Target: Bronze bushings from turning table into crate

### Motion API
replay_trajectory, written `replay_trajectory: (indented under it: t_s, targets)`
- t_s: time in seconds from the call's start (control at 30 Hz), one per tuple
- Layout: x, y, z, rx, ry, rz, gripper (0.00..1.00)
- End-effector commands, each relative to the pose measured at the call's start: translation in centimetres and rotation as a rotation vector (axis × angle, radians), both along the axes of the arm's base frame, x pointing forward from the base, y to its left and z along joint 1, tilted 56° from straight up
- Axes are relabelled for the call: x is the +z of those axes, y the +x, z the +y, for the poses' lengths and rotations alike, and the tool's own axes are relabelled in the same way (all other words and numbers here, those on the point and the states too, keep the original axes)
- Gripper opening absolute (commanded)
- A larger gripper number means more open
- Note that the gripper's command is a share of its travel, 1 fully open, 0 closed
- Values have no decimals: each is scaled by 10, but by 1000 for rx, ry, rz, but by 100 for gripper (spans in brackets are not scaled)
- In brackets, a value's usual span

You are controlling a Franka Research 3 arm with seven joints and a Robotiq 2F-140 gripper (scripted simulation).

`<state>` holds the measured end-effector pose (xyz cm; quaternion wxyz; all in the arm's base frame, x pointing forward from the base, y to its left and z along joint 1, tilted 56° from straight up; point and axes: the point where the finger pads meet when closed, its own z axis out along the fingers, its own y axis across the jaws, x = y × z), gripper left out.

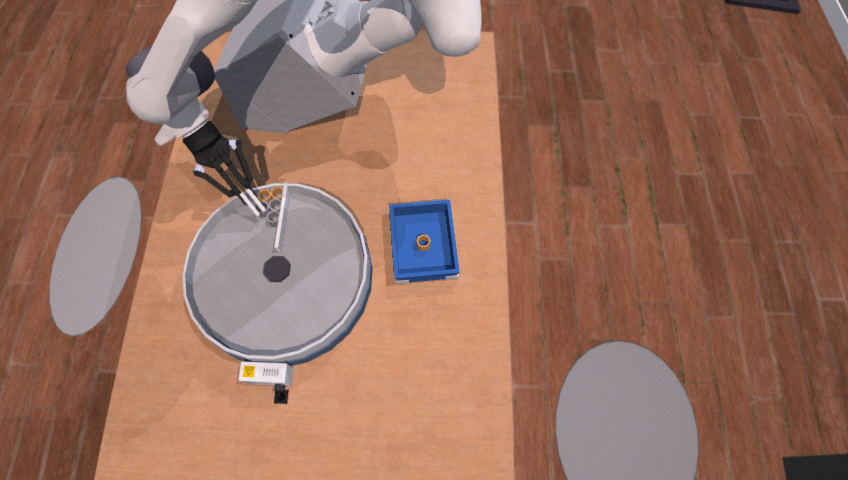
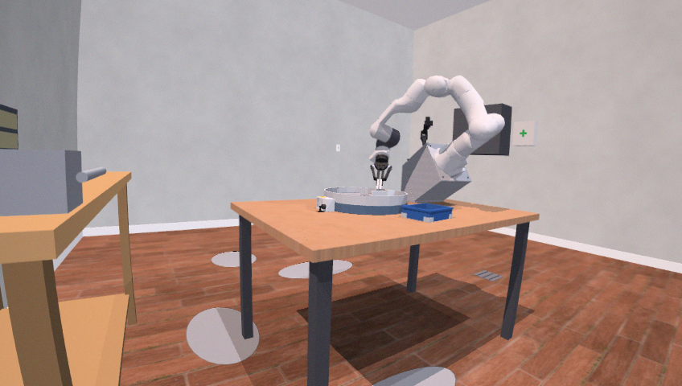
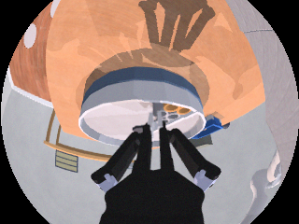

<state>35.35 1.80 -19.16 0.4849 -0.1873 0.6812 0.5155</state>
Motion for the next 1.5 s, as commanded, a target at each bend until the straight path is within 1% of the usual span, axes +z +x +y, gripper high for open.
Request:
replay_trajectory:
  t_s: [0.0,0.83,0.87,1.47]
  targets:
    - [-1,1,0,-2,-4,-6,6]
    - [-1,1,0,-2,-4,-6,6]
    - [-1,1,0,-2,-4,-6,0]
    - [-1,1,0,-2,-4,-6,0]
